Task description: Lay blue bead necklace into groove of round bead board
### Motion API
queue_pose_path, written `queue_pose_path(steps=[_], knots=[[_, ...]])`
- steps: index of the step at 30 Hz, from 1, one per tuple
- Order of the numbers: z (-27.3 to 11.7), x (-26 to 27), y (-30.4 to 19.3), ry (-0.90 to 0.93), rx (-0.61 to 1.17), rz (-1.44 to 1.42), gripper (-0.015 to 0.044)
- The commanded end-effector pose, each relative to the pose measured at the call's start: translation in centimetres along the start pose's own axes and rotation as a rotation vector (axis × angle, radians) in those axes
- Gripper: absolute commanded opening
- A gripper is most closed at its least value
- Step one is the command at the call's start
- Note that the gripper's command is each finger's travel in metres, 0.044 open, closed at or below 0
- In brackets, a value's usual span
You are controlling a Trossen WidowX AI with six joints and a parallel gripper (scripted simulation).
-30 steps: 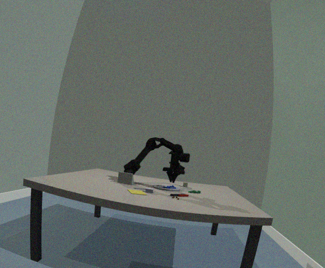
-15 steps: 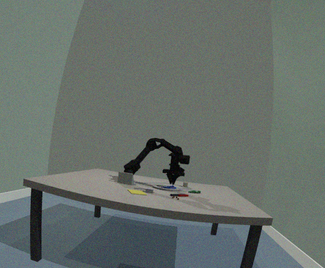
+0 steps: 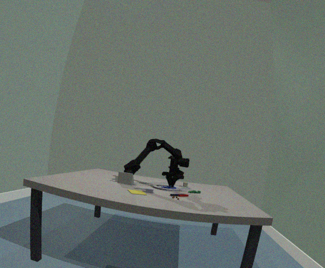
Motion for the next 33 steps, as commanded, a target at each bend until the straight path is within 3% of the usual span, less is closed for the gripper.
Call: queue_pose_path(steps=[1,5,33], knots=[[0.0,0.0,0.0,0.0,0.0,0.0,0.0094],[0.0,0.0,0.0,0.0,0.0,0.0,0.0],[0.0,0.0,0.0,0.0,0.0,0.0,0.0]])
Point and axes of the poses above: the point midway between the two fingers, 35 mm back from their tips, its own z axis out along the fingers, its own x axis across the jaws, y = z × x, the point moved 8 cm from there along -z, back along the fingers, and after that the axes turned 12 degrees about -z, right-handed, at the moved point
